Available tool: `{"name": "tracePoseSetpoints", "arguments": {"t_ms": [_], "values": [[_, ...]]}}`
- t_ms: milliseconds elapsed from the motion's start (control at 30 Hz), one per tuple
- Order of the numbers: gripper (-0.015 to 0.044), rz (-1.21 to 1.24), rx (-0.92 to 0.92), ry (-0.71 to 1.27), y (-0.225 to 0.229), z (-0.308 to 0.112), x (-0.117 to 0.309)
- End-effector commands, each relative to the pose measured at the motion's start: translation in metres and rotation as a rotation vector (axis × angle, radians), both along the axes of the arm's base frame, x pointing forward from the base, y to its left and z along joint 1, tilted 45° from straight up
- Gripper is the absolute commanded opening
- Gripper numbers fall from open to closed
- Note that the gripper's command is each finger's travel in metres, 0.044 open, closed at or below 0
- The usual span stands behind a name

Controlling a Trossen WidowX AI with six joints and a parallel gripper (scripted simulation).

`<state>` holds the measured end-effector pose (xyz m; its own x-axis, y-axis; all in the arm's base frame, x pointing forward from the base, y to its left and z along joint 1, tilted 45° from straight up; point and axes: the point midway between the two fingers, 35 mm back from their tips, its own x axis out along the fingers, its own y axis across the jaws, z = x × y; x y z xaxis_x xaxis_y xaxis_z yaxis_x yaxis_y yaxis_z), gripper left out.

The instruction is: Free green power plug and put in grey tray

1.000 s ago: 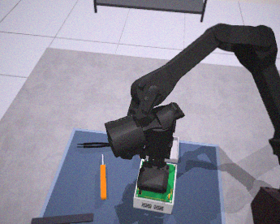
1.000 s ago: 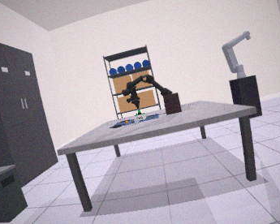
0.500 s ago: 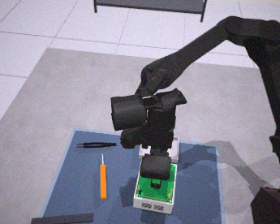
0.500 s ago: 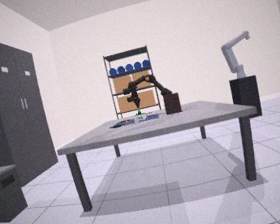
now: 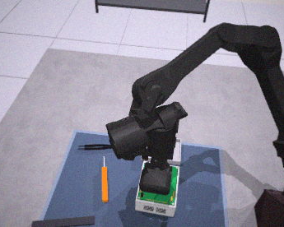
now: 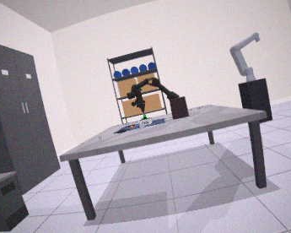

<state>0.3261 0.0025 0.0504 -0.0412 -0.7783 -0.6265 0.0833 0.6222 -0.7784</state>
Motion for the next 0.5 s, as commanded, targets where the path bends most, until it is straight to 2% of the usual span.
{"name": "tracePoseSetpoints", "arguments": {"t_ms": [0,300,467], "values": [[0.0,0.046,-0.001,-0.012,0.016,0.008,0.001],[0.0,0.056,0.225,-0.025,0.005,0.024,0.0],[0.0,0.056,0.241,-0.026,0.004,0.026,0.0]]}}
